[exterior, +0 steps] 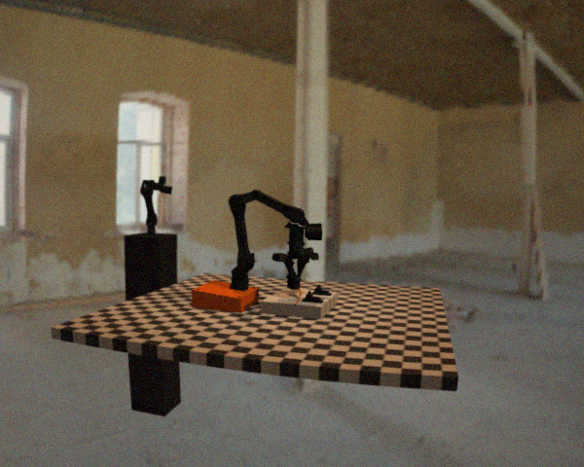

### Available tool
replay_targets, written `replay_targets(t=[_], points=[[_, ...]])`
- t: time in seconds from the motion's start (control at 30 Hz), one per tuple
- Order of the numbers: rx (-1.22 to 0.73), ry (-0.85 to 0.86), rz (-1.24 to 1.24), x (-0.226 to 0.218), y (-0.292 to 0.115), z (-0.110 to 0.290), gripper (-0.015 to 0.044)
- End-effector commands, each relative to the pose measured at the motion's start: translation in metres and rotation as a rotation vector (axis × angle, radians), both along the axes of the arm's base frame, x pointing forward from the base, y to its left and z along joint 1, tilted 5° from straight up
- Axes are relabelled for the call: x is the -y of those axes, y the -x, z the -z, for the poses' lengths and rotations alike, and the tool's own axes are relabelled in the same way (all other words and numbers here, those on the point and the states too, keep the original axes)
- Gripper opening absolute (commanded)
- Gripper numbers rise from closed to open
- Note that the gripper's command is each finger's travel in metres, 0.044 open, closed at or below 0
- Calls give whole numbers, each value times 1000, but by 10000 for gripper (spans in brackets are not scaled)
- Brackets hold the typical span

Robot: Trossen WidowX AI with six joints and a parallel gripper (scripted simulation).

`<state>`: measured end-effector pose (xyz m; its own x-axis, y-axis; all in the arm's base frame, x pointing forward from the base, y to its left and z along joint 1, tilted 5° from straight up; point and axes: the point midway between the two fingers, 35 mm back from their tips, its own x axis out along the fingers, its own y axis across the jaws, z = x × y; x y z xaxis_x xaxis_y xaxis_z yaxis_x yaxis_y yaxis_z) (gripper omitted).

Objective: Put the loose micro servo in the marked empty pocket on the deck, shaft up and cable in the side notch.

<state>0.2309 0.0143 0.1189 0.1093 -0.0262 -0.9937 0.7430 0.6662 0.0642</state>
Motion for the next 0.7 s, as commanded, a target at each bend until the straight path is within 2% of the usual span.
replay_targets(t=[0.0, 0.67], points=[[-4, 8, -129, -1, 0, 0, 0], [-18, 78, -765, -1, 0, 0, 0]])
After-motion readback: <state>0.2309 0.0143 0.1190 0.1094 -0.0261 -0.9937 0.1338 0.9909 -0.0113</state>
